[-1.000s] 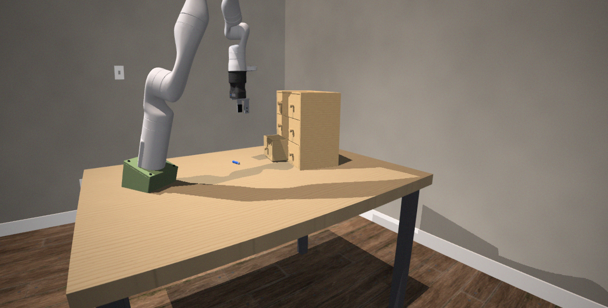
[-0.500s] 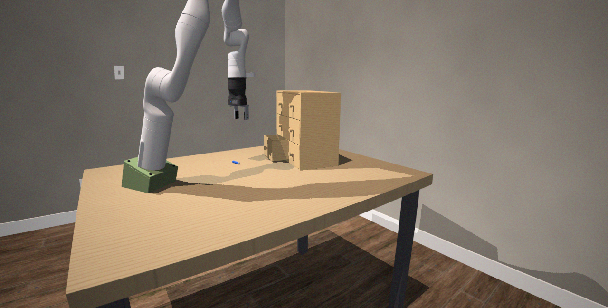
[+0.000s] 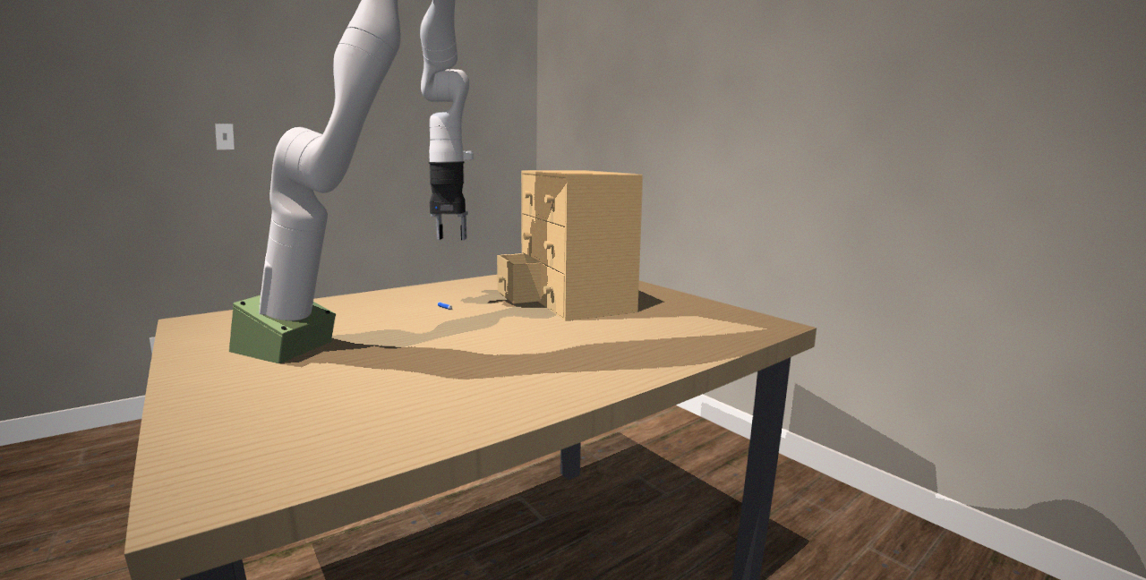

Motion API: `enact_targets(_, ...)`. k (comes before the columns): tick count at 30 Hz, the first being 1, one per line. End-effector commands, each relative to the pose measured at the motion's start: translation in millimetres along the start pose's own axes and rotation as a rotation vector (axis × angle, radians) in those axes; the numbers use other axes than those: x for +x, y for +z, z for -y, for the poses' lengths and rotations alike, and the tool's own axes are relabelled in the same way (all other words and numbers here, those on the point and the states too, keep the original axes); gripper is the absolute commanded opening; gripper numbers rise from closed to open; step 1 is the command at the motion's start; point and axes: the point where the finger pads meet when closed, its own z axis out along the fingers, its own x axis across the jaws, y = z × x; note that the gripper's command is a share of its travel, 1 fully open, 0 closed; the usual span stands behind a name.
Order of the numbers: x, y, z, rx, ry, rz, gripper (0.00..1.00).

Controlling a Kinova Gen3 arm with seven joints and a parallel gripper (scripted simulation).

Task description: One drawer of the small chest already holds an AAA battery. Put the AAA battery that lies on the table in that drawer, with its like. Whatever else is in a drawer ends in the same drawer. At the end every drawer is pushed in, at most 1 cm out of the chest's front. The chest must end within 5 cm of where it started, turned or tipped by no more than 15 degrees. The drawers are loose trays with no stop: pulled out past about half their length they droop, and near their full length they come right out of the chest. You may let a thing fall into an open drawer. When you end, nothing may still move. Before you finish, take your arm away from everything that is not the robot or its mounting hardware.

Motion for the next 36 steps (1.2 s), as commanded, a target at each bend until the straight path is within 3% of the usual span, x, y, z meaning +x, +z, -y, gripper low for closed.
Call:
enact_targets(1,1.3,5.2,-4.1,-0.010,-0.005,0.004,1.00)
enact_targets(16,-6.0,43.9,-13.9,-0.009,-0.444,0.007,1.00)
enact_targets(36,-12.0,75.5,-22.0,-0.008,-0.803,0.008,1.00)
